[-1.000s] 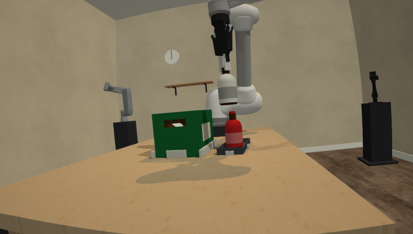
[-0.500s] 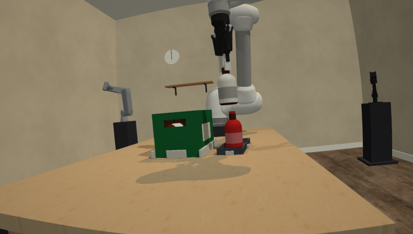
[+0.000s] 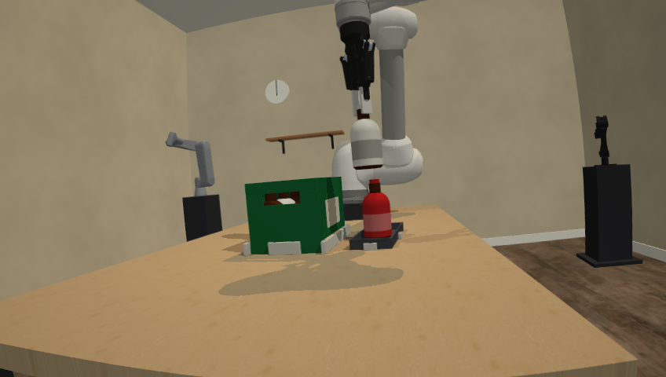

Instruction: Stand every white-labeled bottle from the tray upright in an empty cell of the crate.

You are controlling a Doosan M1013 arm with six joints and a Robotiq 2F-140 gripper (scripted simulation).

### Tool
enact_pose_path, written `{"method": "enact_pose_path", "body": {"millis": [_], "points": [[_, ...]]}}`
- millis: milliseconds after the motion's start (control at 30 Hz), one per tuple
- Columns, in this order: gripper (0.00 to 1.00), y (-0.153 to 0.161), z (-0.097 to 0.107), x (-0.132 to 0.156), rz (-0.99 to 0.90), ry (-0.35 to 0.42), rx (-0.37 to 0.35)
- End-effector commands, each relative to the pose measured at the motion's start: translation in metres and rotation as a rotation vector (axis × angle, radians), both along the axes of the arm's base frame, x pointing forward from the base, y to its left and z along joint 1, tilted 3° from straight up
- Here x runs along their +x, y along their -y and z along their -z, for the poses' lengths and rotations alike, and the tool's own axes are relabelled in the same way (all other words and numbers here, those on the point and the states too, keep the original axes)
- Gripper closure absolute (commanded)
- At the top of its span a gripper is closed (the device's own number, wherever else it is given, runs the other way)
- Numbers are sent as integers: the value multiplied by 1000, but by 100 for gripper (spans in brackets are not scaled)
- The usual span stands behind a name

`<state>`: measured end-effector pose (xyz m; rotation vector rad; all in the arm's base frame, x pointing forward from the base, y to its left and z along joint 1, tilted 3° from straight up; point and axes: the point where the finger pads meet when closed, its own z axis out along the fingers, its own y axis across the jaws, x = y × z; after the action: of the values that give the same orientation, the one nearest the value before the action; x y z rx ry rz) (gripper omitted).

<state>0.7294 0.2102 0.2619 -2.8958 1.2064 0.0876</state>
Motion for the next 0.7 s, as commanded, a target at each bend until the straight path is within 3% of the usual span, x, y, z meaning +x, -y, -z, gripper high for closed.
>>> {"method": "enact_pose_path", "body": {"millis": [0,667], "points": [[100,1,0,-1,0,0,0],[100,12,0,-10,0,0,0]]}}
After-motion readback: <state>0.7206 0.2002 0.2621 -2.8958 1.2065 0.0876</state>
